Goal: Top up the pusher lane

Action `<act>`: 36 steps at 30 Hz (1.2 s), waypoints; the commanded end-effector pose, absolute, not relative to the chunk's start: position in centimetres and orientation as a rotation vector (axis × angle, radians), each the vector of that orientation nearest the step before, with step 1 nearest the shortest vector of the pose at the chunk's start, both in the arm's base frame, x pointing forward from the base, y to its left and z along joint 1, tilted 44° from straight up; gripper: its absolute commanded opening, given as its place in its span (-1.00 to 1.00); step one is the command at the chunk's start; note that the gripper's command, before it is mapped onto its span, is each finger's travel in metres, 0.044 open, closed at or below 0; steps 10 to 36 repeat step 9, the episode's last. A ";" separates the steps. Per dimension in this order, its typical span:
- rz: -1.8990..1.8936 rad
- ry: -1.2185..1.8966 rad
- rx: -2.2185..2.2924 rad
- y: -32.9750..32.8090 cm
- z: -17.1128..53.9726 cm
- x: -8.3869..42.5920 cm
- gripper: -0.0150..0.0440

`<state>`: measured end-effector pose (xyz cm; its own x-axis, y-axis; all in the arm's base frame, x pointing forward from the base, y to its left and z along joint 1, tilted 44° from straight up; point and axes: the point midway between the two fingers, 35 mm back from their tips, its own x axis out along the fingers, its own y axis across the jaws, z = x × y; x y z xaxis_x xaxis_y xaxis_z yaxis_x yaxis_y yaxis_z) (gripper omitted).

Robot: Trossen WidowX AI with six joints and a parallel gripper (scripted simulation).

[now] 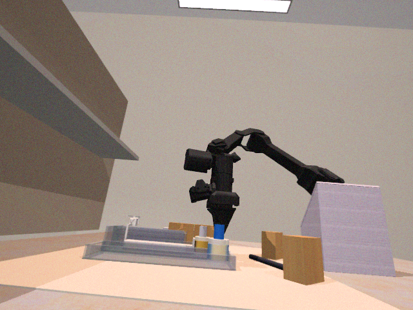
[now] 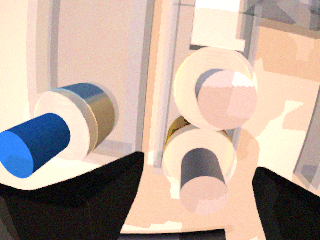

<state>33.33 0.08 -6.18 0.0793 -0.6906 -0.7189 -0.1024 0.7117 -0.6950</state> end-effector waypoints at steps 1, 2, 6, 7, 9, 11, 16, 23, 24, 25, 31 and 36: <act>-0.498 1.446 -0.690 0.2 -6.1 32.7 0.45; -0.498 1.446 -0.690 0.2 -6.1 32.4 0.45; -0.497 1.447 -0.690 0.1 -6.1 31.1 0.45; -0.497 1.447 -0.690 0.1 -6.1 30.8 0.45; -0.497 1.447 -0.690 0.0 -6.1 30.1 0.45; -0.497 1.447 -0.690 0.0 -6.1 30.1 0.45; -0.497 1.447 -0.690 0.0 -6.1 30.1 0.45; -0.497 1.447 -0.690 0.0 -6.1 30.1 0.45; -0.497 1.447 -0.690 0.0 -6.1 30.1 0.45; -0.497 1.447 -0.690 0.0 -6.1 30.1 0.45; -0.497 1.447 -0.690 0.0 -6.1 30.1 0.45; -0.497 1.447 -0.690 0.0 -6.1 30.1 0.45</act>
